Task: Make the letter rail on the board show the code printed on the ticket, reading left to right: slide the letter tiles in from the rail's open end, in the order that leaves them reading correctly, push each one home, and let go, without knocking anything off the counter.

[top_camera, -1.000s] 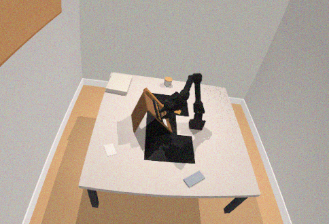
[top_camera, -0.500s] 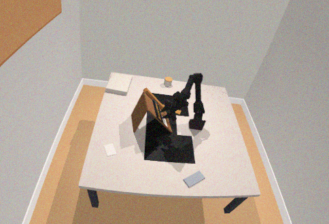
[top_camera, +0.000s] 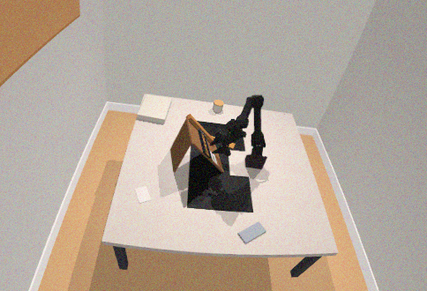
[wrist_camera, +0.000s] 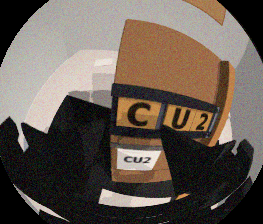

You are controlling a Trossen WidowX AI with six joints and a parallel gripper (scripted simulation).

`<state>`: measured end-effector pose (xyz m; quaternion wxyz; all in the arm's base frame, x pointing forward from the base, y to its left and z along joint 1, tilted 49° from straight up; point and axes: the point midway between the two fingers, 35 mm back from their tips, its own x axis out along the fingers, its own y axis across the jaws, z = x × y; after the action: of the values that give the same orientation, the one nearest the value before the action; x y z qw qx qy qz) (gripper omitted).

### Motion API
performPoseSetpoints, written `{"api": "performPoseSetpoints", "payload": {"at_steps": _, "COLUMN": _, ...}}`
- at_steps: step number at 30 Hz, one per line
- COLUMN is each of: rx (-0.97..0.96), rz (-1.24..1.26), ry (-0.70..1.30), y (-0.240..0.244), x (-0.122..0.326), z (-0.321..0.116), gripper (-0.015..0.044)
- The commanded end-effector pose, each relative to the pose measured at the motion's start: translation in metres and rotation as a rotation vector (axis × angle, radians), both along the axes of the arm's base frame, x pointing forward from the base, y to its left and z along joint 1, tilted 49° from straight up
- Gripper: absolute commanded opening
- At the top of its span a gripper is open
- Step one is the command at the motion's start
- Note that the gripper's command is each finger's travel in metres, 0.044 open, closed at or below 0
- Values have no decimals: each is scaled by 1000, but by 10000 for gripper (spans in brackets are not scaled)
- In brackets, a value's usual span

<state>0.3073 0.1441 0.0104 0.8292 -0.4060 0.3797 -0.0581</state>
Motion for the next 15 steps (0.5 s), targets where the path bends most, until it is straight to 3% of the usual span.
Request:
{"api": "performPoseSetpoints", "payload": {"at_steps": 1, "rx": 2, "rz": -4, "ry": -7, "y": 1, "x": -1, "z": 3, "gripper": 295}}
{"api": "performPoseSetpoints", "payload": {"at_steps": 15, "rx": 2, "rz": -4, "ry": -7, "y": 3, "x": -5, "z": 6, "gripper": 295}}
